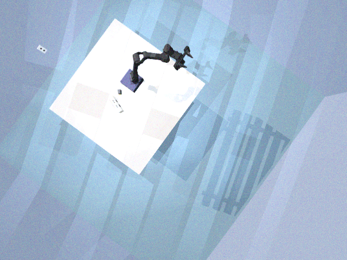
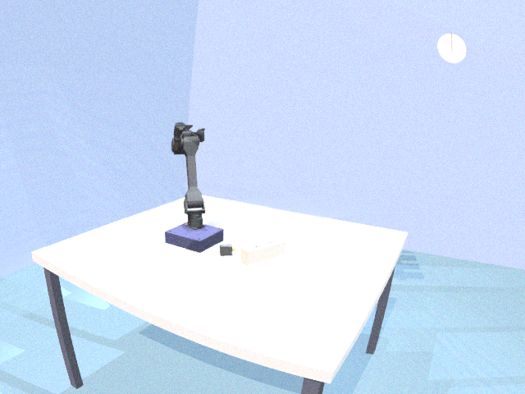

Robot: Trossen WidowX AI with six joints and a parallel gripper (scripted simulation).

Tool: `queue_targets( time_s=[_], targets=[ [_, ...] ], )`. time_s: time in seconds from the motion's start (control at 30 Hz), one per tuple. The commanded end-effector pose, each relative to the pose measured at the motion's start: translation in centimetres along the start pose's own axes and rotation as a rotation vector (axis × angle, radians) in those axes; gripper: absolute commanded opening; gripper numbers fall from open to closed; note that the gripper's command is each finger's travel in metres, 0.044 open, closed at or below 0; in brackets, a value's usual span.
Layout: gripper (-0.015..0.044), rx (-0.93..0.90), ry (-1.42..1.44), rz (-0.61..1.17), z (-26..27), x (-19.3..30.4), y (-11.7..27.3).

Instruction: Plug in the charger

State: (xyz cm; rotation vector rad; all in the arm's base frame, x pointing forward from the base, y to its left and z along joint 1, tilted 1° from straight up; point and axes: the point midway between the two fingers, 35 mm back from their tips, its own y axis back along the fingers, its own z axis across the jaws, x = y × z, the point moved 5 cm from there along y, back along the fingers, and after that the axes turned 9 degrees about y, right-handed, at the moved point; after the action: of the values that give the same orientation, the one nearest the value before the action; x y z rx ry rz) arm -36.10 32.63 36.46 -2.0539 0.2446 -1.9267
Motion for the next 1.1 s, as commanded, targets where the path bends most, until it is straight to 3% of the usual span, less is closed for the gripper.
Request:
queue_targets(
  time_s=[0.0,1.07],
  targets=[
    [0.0426,0.0,0.002,0.0,0.0,0.0,0.0],
    [0.044,-0.099,0.773,-0.183,13.9,-5.3,-7.2]
  ],
)
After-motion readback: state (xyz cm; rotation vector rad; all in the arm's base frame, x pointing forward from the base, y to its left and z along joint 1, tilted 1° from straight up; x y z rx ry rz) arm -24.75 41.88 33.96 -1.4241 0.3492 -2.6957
